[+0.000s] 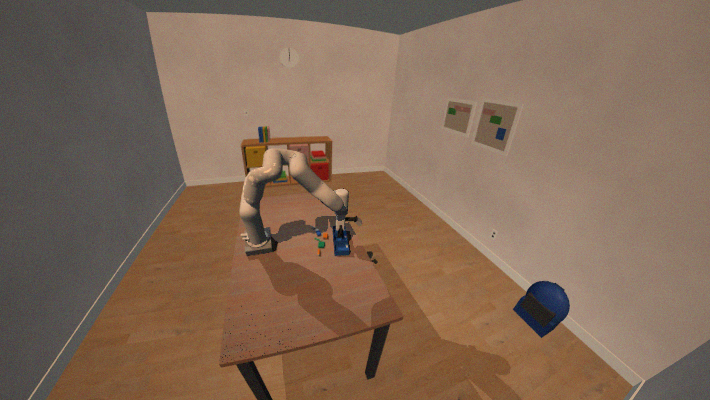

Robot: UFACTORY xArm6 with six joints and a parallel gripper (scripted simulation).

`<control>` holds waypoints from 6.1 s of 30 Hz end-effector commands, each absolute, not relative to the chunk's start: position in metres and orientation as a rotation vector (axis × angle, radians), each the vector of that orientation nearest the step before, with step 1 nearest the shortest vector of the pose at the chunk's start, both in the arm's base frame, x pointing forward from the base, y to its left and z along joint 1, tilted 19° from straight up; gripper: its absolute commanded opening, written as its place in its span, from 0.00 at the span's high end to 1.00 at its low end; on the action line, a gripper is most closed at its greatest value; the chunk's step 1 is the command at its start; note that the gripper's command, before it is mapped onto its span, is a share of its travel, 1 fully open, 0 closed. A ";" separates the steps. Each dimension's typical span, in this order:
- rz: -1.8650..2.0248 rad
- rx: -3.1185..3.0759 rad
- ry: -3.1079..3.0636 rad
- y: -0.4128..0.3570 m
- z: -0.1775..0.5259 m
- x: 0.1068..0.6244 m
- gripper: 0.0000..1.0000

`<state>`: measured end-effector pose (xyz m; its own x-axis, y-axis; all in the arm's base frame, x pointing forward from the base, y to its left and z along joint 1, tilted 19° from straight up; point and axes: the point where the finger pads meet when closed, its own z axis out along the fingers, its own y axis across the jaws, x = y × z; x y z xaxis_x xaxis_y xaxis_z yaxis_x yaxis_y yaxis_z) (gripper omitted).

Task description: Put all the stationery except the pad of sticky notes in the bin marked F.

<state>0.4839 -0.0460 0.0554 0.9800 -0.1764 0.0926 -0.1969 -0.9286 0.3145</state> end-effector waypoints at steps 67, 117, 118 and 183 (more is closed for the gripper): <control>0.095 2.799 -0.271 -0.031 -0.011 0.491 0.93; 0.095 2.799 -0.271 -0.011 0.045 0.489 0.93; 0.095 2.799 -0.271 -0.011 0.045 0.489 0.93; 0.095 2.799 -0.271 0.047 -0.037 0.506 0.93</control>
